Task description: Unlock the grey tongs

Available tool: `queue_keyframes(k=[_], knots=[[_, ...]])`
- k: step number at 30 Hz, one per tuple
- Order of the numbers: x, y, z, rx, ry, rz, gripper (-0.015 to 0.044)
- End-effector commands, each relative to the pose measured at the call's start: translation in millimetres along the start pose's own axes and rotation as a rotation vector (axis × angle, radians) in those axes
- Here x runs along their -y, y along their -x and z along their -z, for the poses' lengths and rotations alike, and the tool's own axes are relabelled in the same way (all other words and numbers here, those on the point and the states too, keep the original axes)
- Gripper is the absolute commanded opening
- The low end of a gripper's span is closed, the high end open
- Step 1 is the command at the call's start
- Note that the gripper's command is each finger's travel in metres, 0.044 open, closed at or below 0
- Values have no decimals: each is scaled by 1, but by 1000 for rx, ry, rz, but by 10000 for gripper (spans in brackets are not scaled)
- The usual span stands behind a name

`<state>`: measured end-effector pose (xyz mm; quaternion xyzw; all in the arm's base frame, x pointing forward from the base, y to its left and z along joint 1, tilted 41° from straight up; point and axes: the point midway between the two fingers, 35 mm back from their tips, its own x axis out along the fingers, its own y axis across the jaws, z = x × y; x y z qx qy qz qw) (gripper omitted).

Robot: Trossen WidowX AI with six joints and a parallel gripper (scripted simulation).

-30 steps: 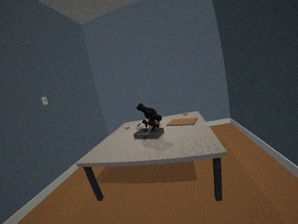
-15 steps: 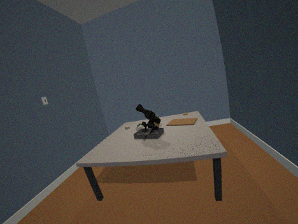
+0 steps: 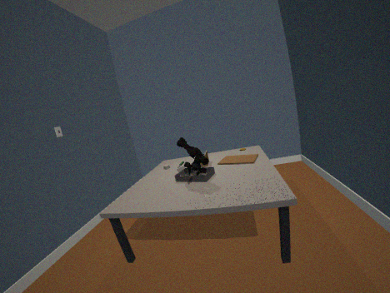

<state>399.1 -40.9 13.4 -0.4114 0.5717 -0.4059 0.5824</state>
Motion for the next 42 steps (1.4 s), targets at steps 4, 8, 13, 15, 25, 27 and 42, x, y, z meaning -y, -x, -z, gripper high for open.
queue_keyframes(k=[4,8,13,15,25,27,42], knots=[[0,-4,0,-6,-3,0,234],[0,-4,0,-6,-3,0,148],[0,-4,0,-6,-3,0,115],[0,-4,0,-6,-3,0,102],[0,-4,0,-6,-3,0,-4],[0,-4,0,-6,-3,0,-57],[39,62,1,49,46,-30,-150]])
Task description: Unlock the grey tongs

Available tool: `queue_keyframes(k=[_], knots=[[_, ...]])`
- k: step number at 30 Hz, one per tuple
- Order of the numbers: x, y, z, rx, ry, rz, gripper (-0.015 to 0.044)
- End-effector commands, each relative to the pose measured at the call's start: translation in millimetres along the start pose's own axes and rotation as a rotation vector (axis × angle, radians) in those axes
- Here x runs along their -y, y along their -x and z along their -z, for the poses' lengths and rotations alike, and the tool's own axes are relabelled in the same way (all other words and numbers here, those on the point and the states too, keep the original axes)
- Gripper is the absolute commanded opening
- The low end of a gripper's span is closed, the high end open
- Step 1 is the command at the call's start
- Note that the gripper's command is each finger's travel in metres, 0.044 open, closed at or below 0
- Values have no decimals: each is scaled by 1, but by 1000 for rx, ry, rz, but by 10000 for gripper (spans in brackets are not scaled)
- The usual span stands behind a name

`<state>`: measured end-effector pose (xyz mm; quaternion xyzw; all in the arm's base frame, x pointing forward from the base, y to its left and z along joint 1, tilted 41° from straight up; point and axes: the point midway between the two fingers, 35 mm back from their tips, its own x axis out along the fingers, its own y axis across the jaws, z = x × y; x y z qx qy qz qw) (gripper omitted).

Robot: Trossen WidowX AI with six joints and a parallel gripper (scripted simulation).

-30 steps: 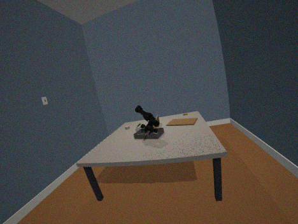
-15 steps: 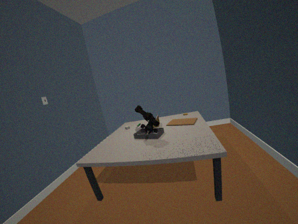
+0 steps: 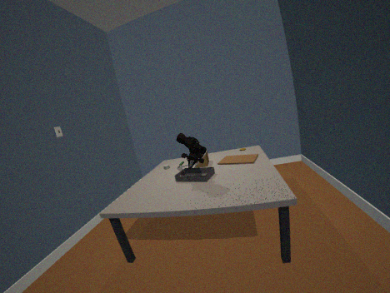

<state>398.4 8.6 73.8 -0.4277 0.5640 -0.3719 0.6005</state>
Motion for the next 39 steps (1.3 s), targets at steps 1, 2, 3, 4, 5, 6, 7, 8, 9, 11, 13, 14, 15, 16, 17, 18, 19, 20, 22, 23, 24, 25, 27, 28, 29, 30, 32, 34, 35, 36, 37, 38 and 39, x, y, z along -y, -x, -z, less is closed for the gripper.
queue_keyframes(k=[1,2,3,4,5,6,7,8,9,11,13,14,15,16,17,18,19,20,22,23,24,25,27,28,29,30,32,34,35,36,37,38,39], knots=[[-2,-5,2,-22,8,-2,-150],[-2,-5,2,-22,8,-2,-150],[-2,-5,2,-22,8,-2,-150],[-2,-5,2,-22,8,-2,-150],[-2,-5,2,-22,8,-2,-150],[-2,-5,2,-22,8,-2,-150],[-2,-5,2,-24,4,-7,-150],[-2,-5,3,-29,-3,-17,-150],[-2,-6,3,-36,-14,-32,-150],[-2,-8,5,-54,-46,-76,-150],[-2,-10,6,-76,-87,-134,-150],[-2,-10,6,-86,-109,-165,-150],[-3,-11,6,-95,-131,-197,-150],[-3,-11,6,-104,-153,-229,-150],[-3,-11,6,-111,-175,-262,-150],[-3,-11,6,-118,-196,-295,-150],[-3,-11,5,-123,-217,-328,-150],[-3,-11,4,-128,-238,-361,-150],[-3,-10,2,-134,-280,-428,-150],[-2,-10,0,-135,-296,-455,-150],[-2,-9,0,-135,-306,-471,-150],[-2,-9,-1,-135,-309,-477,-150],[-2,-9,-1,-135,-309,-477,-150],[-2,-9,-1,-135,-309,-477,-150],[-2,-9,-1,-135,-309,-477,-150],[-2,-9,-1,-135,-309,-477,-150],[-2,-9,-1,-135,-309,-477,-150],[-4,-7,-2,-130,-304,-472,-150],[-6,-4,-3,-127,-294,-475,-150],[-10,-1,-3,-124,-284,-478,-150],[-14,3,-4,-120,-271,-482,-150],[-19,8,-5,-115,-255,-487,-150],[-25,14,-6,-108,-234,-491,-150]])
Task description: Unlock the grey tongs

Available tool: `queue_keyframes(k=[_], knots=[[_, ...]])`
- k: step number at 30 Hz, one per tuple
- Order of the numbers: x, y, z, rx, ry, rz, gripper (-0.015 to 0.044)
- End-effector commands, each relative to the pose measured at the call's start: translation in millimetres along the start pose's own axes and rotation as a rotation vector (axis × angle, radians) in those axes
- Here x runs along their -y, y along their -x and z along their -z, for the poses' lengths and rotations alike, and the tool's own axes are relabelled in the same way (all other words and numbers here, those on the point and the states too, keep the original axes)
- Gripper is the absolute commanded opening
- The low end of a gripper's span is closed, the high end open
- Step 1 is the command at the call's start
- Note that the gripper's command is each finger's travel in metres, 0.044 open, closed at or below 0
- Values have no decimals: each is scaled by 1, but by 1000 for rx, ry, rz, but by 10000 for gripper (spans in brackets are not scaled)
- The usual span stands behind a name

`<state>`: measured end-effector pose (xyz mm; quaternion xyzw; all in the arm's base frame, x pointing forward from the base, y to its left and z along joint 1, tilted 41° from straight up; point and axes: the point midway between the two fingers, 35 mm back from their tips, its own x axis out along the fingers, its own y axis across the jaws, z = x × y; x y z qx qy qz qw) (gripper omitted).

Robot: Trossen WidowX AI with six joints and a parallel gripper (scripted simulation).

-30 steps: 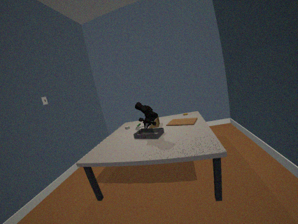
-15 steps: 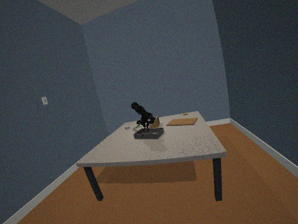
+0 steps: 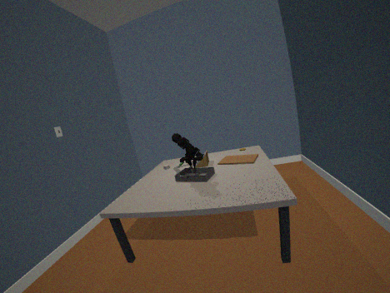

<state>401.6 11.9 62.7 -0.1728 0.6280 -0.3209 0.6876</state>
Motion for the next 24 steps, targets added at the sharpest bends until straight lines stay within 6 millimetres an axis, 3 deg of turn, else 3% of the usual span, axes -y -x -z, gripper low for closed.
queue_keyframes(k=[1,13,24], knots=[[-27,9,5,5,68,-18,-150],[-121,35,44,9,305,-46,-150],[-195,52,99,5,520,-44,-150]])
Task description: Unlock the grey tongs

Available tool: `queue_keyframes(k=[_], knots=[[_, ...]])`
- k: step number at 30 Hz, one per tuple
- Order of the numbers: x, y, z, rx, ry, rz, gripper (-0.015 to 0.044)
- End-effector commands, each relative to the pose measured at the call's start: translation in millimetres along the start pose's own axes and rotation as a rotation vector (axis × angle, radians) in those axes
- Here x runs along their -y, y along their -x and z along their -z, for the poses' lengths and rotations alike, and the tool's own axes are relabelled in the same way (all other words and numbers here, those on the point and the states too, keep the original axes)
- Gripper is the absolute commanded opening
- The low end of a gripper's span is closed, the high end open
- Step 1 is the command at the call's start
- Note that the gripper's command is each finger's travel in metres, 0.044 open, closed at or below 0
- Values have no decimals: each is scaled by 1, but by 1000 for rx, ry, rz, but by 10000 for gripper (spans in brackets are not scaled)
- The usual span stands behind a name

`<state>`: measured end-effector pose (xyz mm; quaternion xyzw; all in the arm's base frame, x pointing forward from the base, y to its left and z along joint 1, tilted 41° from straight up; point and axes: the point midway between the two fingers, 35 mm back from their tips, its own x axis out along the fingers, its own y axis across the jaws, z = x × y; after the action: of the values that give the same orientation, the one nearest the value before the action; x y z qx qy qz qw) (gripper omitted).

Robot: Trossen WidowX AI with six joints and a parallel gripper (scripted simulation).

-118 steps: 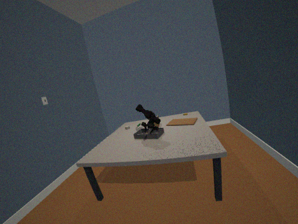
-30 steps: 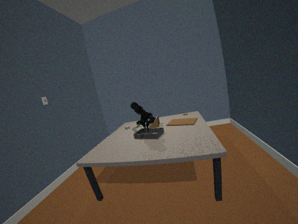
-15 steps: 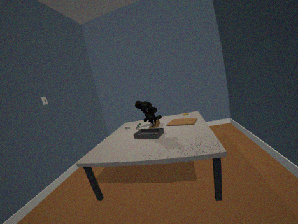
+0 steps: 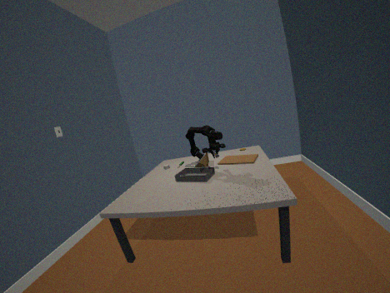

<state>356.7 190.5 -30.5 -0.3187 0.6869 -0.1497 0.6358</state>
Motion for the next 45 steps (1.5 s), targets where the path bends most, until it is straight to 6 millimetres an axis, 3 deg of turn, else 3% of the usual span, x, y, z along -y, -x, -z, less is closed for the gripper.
queue_keyframes(k=[1,8,14,18,32,45], knots=[[-26,5,7,-3,62,-3,-150],[-80,9,28,-14,188,12,-150],[-92,11,34,-14,219,11,-150],[-115,15,50,-7,283,4,-150],[-201,25,128,-1,569,-20,-150],[-261,19,215,-14,828,-15,-150]])
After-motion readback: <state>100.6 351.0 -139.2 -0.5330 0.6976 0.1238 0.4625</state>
